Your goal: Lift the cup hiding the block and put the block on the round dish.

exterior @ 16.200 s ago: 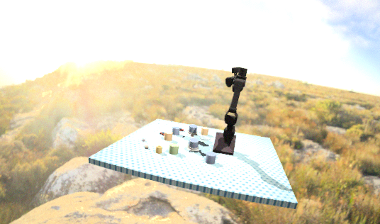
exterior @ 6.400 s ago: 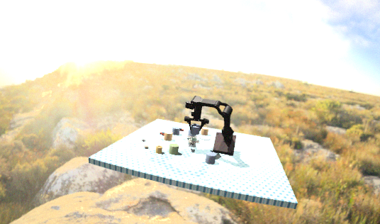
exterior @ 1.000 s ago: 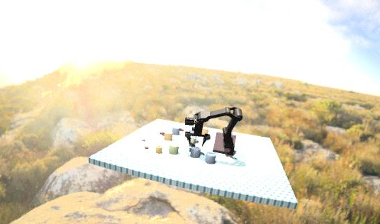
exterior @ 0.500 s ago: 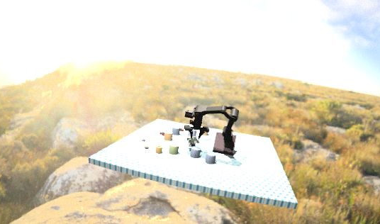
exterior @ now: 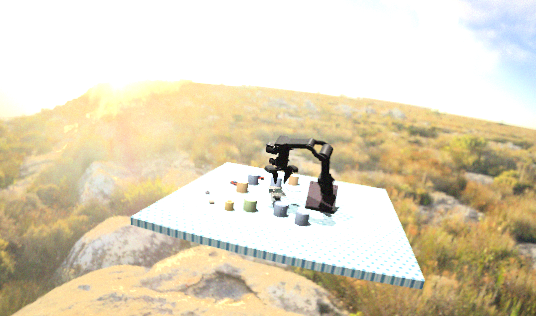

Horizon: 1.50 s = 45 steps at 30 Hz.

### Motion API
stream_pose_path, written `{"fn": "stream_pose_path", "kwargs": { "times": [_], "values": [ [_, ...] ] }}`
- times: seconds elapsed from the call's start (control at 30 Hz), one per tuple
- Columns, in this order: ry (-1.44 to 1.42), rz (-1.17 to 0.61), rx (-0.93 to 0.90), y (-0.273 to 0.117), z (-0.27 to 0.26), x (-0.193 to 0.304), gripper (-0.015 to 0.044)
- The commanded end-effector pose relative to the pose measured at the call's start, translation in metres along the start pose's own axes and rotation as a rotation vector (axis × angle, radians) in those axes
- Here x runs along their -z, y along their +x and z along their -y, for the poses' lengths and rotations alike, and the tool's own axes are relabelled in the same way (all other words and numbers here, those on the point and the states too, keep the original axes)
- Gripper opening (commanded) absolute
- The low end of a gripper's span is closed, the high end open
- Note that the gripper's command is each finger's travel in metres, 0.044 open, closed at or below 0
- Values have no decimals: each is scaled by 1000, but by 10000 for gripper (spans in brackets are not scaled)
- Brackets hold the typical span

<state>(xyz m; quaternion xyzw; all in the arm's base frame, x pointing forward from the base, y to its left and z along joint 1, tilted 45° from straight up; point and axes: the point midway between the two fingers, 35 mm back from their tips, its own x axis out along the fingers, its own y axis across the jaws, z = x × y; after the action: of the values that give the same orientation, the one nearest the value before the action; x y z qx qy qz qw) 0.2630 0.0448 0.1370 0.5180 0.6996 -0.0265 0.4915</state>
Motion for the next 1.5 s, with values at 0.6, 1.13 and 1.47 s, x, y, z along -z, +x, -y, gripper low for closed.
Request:
{"fn": "stream_pose_path", "kwargs": {
  "times": [0.6, 1.13, 1.47],
  "values": [
    [-7, -11, 1, 36, 0, -1, 260],
    [-7, -13, 0, 53, 0, 0, 155],
    [-7, -12, 0, 50, 0, -1, 30]
  ]
}}
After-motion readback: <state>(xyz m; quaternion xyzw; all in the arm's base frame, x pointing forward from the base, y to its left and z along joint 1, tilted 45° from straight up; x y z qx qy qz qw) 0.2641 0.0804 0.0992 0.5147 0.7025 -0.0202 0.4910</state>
